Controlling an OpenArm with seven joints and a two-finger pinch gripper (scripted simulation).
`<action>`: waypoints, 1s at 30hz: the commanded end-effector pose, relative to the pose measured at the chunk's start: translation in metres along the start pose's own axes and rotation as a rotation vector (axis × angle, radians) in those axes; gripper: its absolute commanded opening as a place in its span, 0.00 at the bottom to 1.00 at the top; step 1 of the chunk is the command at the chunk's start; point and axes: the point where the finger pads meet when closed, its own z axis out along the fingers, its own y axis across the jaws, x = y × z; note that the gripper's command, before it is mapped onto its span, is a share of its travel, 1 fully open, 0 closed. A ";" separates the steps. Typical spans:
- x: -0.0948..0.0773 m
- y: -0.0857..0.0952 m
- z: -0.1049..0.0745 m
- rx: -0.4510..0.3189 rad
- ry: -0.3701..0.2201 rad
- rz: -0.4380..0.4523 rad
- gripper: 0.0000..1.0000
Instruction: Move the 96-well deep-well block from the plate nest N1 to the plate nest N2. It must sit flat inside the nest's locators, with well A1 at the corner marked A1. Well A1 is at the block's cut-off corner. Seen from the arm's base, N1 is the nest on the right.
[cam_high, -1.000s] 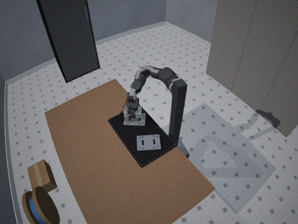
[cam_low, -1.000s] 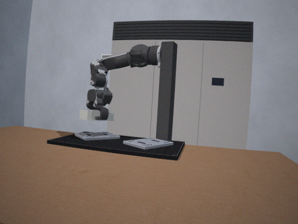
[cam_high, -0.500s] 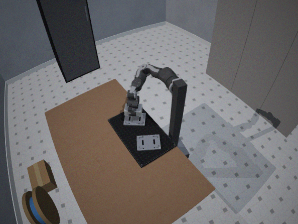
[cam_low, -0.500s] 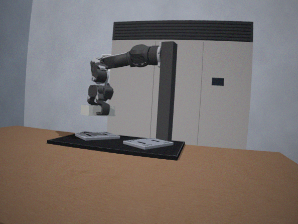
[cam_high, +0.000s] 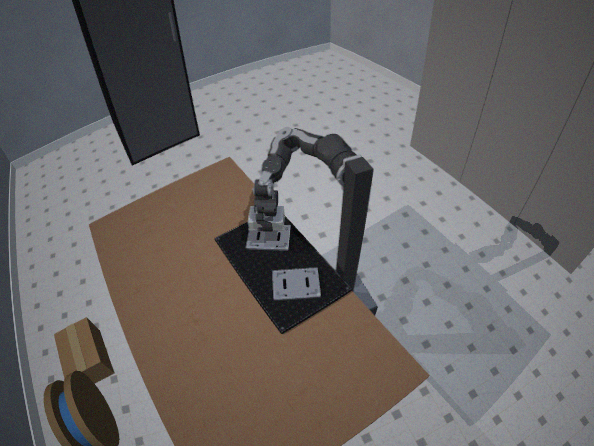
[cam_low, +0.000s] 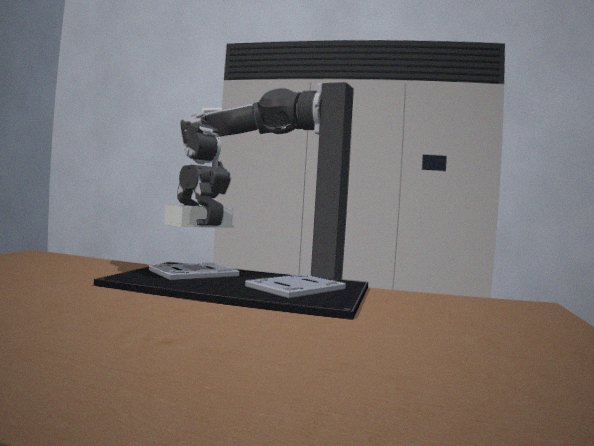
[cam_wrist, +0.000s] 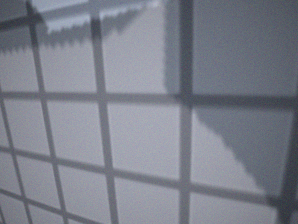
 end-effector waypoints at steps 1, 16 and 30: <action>0.007 0.012 -0.001 -0.002 0.001 -0.041 0.00; 0.018 0.034 0.000 -0.003 0.004 -0.094 0.00; 0.033 0.062 0.001 -0.001 0.002 -0.092 0.00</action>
